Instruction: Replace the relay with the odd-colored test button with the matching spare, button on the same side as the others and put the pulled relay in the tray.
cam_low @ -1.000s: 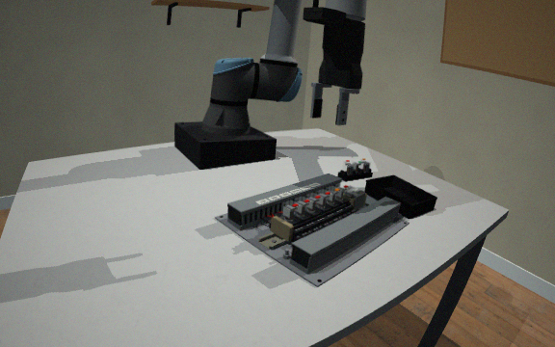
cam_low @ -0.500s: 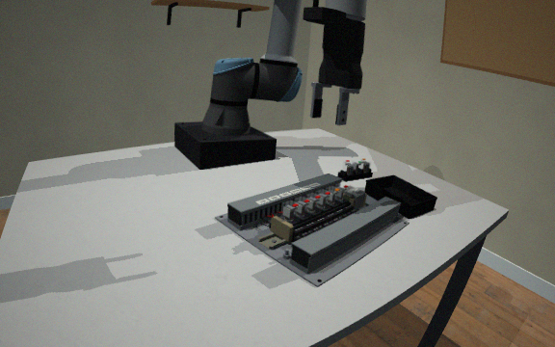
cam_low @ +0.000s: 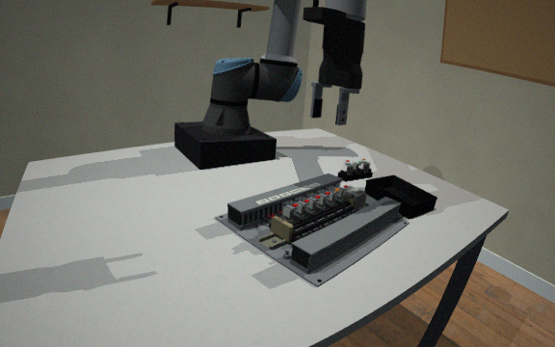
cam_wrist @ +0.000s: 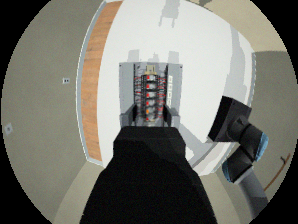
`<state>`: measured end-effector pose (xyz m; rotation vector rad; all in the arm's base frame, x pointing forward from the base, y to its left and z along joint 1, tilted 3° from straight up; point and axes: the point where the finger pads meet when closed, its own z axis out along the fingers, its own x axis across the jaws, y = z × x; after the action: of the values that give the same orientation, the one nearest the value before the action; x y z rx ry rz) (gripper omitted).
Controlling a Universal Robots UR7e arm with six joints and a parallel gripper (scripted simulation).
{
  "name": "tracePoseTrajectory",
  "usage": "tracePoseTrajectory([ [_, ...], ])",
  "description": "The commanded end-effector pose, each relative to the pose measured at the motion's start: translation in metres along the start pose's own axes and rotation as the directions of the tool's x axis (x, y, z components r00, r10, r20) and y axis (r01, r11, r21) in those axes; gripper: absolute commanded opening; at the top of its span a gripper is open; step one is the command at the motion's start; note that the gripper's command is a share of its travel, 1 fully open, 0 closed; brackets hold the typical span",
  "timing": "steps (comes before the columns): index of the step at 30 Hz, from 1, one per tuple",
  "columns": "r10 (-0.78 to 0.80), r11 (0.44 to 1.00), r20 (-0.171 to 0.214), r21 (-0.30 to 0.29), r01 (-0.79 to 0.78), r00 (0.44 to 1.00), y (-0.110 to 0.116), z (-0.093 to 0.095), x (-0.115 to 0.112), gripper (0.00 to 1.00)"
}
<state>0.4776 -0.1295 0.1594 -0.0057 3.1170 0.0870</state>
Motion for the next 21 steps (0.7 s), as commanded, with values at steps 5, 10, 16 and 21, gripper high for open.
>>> tracePoseTrajectory([
  [5, 0.0, 1.0, 0.001, 0.001, 0.0, 1.0, 0.0, -0.001, 0.0, 1.0],
  [10, 0.0, 1.0, 0.001, 0.001, 0.0, 1.0, 0.0, -0.001, 0.0, 1.0],
  [16, 0.0, 1.0, 0.001, 0.001, 0.0, 1.0, 0.021, 0.043, 0.0, 1.0],
  [21, 0.0, 1.0, 0.001, 0.001, 0.0, 1.0, 0.026, 0.054, 0.0, 1.0],
])
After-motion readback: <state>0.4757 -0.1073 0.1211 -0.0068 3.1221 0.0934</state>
